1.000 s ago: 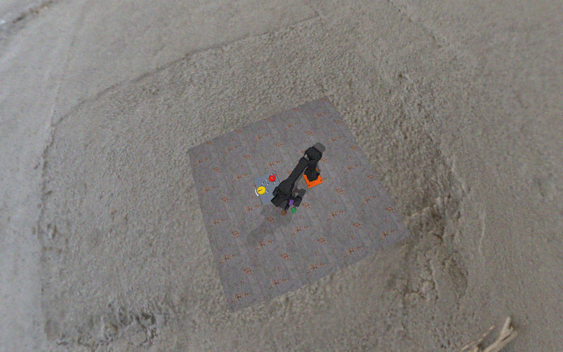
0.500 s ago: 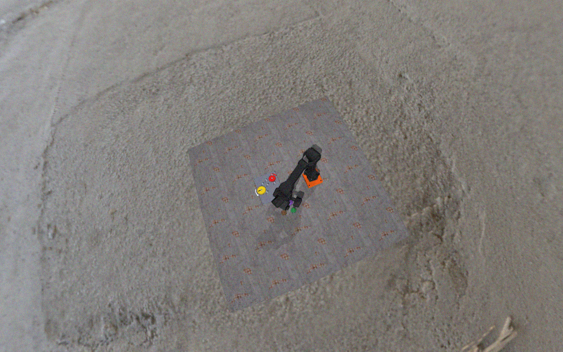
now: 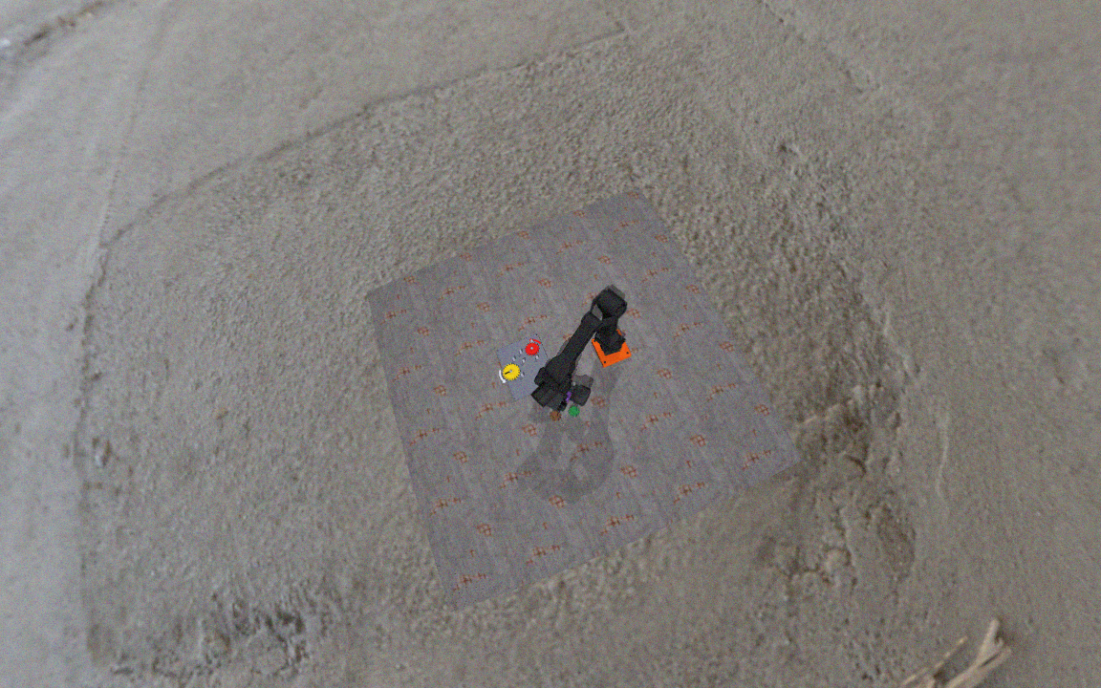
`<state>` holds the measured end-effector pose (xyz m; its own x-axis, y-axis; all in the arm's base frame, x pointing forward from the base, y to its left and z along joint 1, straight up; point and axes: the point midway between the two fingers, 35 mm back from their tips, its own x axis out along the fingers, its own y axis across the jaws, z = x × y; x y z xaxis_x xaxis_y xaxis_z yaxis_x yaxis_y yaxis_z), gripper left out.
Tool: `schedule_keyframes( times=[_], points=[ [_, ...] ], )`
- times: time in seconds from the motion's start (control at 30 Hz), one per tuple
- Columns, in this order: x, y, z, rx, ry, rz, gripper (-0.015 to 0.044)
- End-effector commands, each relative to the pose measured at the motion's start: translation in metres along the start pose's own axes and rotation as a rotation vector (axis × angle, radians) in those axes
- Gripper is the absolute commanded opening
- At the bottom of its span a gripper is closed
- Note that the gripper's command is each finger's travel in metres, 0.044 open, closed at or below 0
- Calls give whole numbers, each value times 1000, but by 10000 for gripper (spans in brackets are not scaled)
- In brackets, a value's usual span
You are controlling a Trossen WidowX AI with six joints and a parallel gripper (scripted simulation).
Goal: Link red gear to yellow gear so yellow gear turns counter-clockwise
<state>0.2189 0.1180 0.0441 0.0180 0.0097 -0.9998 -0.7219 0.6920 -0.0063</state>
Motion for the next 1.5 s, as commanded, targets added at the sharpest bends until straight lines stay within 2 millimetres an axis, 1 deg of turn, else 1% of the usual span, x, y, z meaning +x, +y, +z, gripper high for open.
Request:
schedule_keyframes(
  times=[0.0, 0.17, 0.4, 0.43, 0.53, 1.47],
  points=[
    [0, 0, 0, -5, -1, -1, 204],
    [0, 0, 0, -5, -1, -1, 72],
    [0, 0, 0, -5, -1, -1, 26],
    [0, 0, 0, -5, -1, -1, 0],
    [-3, -1, 1, -5, -1, -1, 0],
    [-60, -5, 11, -5, -2, -2, 0]
  ],
)
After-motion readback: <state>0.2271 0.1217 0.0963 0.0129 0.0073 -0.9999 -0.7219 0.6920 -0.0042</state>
